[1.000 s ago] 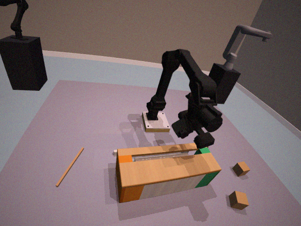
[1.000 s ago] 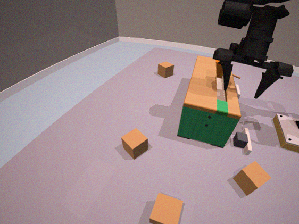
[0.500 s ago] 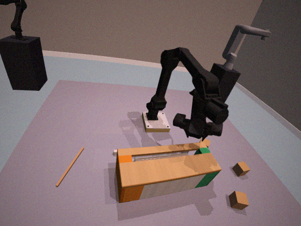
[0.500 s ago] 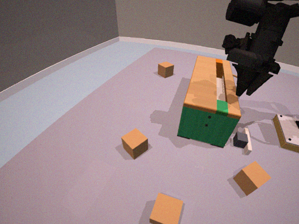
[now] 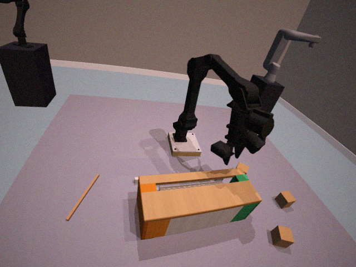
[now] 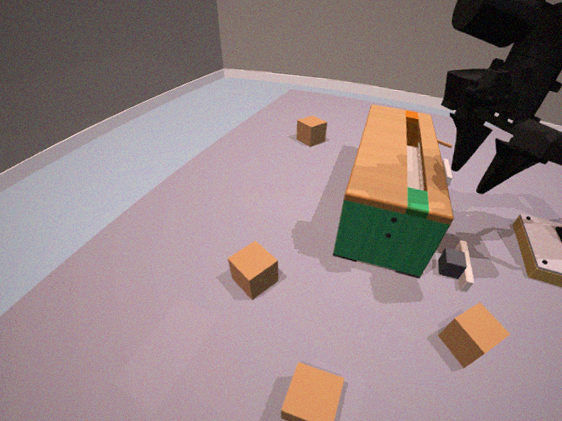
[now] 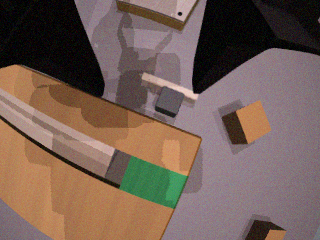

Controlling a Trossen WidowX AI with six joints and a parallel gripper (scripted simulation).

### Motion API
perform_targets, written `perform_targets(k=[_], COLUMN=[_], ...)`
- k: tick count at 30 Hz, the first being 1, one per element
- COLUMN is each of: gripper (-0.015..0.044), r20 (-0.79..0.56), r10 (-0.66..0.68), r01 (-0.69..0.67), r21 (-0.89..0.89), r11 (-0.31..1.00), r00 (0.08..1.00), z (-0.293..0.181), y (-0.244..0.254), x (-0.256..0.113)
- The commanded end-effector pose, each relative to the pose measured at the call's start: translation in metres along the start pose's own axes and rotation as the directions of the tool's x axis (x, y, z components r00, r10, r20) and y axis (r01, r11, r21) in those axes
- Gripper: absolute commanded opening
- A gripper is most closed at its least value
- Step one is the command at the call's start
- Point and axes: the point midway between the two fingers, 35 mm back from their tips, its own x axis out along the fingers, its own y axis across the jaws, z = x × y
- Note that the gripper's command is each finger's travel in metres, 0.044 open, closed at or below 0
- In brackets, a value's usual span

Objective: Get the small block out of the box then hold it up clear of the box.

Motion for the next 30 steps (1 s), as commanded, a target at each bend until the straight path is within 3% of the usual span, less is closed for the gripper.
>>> perform_targets(k=[1, 10, 15, 20, 26, 30], gripper=[0.0285, 0.0285, 0.0285, 0.0285, 0.0285, 0.0285], r20=[0.025, 0.072, 0.102, 0.132, 0.167, 0.172], r10=[-0.096, -0.154, -0.184, -0.209, -0.234, -0.237], r01=[0.077, 0.068, 0.025, -0.045, -0.151, -0.168], r21=[-0.81, -0.997, -0.924, -0.736, -0.402, -0.341], r11=[0.582, -0.032, -0.383, -0.675, -0.903, -0.925], r00=[0.995, 0.985, 0.978, 0.969, 0.958, 0.956], z=[-0.012, -0.015, -0.016, -0.018, -0.019, -0.019], y=[0.011, 0.02, 0.024, 0.028, 0.033, 0.034], x=[0.004, 0.001, 0.0, -0.002, -0.004, -0.005])
